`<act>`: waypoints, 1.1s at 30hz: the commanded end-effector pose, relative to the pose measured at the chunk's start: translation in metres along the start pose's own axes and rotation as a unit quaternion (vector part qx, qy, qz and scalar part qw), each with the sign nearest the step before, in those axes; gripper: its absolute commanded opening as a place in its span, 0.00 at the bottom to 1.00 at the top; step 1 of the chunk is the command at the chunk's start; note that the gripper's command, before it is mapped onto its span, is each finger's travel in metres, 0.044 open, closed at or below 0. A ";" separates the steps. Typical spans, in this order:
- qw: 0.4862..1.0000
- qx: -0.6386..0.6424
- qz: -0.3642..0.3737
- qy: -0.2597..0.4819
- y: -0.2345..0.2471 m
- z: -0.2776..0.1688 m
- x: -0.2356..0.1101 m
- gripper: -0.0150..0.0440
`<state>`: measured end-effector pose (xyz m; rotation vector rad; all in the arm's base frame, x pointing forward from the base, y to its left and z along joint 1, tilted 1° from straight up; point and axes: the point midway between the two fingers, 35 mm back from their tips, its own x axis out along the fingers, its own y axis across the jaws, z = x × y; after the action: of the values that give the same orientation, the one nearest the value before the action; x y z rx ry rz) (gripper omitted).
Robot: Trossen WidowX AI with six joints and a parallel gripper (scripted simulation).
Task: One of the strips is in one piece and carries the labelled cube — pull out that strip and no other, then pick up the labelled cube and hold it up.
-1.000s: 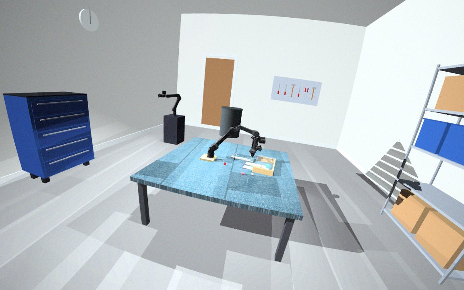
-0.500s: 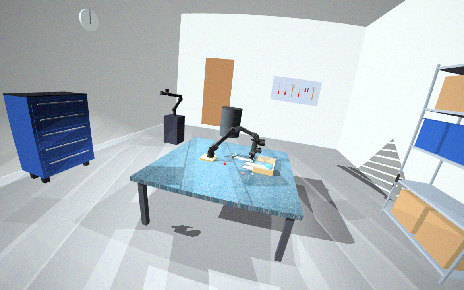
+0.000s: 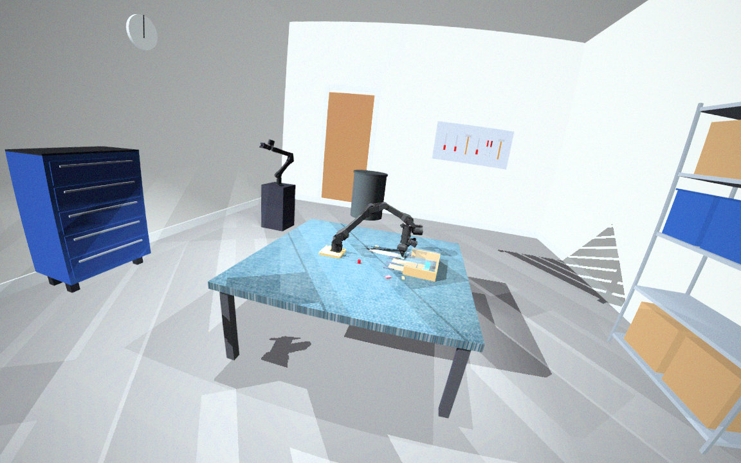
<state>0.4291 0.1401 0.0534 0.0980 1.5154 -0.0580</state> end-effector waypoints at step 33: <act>1.000 -0.002 0.000 0.004 -0.030 -0.068 -0.043 0.25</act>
<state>0.3632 0.1176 0.0901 0.0948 1.5267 -0.0616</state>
